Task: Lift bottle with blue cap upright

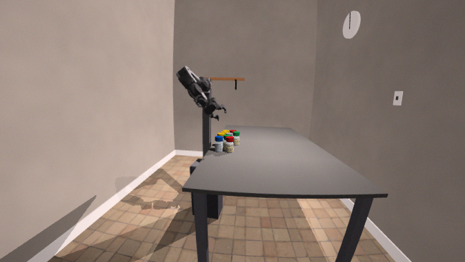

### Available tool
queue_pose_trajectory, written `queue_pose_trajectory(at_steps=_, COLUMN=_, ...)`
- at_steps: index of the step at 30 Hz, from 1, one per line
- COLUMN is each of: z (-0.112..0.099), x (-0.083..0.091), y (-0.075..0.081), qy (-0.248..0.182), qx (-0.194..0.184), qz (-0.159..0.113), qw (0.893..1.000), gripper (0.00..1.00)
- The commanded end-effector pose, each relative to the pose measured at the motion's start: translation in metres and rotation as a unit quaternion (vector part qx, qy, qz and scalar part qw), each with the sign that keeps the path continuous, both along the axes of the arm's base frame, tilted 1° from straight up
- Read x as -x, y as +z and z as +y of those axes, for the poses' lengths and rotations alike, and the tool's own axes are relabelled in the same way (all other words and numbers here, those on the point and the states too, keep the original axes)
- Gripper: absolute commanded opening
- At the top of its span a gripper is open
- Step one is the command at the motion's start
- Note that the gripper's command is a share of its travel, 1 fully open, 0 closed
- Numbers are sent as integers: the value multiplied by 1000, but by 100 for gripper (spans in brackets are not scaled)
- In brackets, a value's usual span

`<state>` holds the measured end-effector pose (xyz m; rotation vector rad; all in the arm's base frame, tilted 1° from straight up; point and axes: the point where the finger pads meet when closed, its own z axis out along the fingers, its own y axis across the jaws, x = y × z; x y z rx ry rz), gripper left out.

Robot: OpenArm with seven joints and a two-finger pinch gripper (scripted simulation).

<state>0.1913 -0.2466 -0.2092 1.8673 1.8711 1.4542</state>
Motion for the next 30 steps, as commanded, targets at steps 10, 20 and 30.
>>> queue_pose_trajectory(at_steps=10, z=1, x=-6, y=1, qy=75, qx=35, qz=-57, qw=995, gripper=45)
queue_pose_trajectory(at_steps=20, z=3, x=-6, y=0, qy=132, qx=52, qz=-93, qw=985, gripper=45)
queue_pose_trajectory(at_steps=30, z=4, x=-7, y=0, qy=170, qx=62, qz=-117, qw=976, gripper=45)
